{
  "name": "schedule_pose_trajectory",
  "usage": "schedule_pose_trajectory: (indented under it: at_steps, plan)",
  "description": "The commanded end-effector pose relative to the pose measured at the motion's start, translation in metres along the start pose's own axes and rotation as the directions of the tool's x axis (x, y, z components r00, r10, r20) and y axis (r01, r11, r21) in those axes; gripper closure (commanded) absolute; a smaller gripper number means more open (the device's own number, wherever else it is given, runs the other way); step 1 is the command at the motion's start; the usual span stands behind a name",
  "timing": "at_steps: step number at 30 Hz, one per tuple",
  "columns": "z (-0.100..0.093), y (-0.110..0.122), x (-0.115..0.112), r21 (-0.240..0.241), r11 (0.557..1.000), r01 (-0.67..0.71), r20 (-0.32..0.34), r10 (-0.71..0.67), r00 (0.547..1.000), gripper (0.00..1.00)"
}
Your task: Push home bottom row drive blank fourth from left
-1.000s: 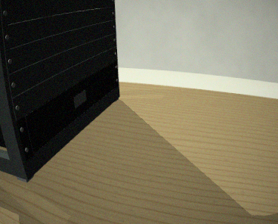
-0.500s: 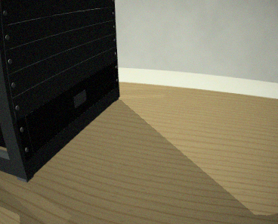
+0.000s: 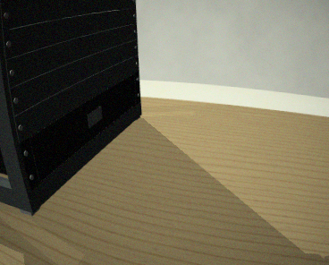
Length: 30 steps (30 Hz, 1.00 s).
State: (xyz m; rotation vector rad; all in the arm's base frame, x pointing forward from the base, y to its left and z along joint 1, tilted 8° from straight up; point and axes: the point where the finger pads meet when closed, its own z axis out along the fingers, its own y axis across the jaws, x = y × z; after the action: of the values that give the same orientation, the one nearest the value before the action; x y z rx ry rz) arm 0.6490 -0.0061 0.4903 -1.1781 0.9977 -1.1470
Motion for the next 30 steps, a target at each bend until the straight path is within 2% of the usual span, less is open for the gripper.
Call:
schedule_pose_trajectory:
  at_steps: [1,10,21,30]
  plan:
    - [-0.012,-0.001,0.000,0.001,1.000,0.000,0.001,0.000,1.000,1.00]
    - [-0.061,-0.001,0.000,0.001,1.000,0.000,0.001,0.000,1.000,1.00]
    - [-0.071,-0.001,0.000,0.001,1.000,0.000,0.001,0.000,1.000,1.00]
    - [-0.116,-0.002,0.006,0.001,1.000,0.000,0.001,0.000,1.000,1.00]
